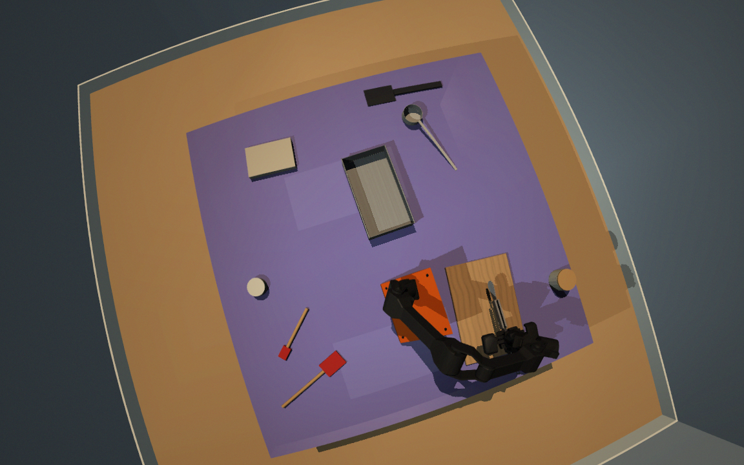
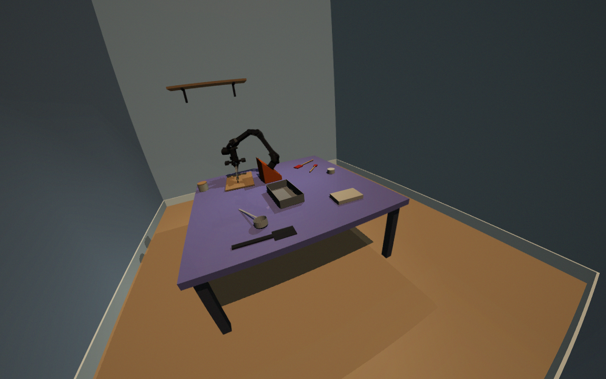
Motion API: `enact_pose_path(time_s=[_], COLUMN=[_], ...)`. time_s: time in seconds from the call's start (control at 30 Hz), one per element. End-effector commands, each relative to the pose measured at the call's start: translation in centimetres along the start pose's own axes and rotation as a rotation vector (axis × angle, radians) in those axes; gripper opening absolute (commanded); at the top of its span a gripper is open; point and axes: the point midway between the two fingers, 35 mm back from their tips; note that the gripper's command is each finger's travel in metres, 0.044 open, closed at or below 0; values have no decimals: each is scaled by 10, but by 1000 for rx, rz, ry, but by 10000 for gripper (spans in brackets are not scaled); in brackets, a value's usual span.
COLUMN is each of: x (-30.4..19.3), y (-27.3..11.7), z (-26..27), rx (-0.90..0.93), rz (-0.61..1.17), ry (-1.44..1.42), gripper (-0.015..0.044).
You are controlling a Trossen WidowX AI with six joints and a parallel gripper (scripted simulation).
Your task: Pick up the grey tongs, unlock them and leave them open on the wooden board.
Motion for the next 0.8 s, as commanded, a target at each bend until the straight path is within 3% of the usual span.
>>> enact_pose_path(time_s=[0.0,0.73,0.77], x=[-2,-4,-3], y=[8,35,33], z=[-2,-5,-4], rx=[-6,-9,-5], rz=[-1,-2,0], ry=[-7,-7,0], gripper=[-150,-150,-124])
Point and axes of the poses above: the point midway between the two fingers, 35 mm back from their tips, its own y axis out along the fingers, its own z axis across the jaws, x = y × z
